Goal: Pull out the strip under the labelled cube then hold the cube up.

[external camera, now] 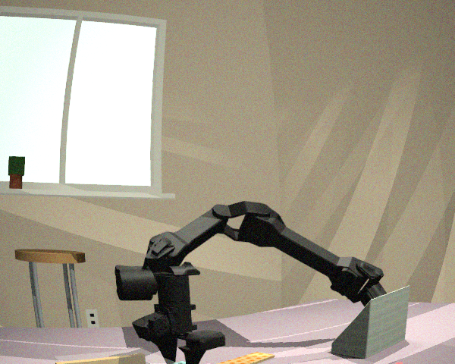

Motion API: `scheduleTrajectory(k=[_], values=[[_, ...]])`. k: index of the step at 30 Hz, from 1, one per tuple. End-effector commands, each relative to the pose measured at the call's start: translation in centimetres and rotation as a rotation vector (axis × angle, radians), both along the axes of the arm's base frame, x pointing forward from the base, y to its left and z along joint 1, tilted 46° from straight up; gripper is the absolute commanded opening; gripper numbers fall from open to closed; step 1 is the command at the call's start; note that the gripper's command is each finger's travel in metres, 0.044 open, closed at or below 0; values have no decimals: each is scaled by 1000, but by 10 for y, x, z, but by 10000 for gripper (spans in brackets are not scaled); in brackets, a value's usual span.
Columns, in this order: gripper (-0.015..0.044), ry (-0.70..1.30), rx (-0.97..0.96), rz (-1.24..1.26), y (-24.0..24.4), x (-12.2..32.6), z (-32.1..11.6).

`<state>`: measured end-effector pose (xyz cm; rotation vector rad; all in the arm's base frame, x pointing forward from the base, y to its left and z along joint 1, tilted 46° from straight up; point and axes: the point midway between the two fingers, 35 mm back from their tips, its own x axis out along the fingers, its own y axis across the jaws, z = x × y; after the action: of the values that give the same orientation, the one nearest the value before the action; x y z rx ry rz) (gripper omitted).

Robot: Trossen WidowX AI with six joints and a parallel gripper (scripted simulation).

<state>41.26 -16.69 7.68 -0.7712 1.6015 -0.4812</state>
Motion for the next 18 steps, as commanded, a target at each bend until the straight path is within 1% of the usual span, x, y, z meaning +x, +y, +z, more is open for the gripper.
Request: scheduleTrajectory(k=[1, 5, 8, 18], values=[[250, 12, -2, 6, -3, -2, -6], [250, 12, -2, 6, -4, -2, -6], [171, 2, 0, -2, -4, -1, -3], [105, 2, 0, -2, -4, -1, -3]])
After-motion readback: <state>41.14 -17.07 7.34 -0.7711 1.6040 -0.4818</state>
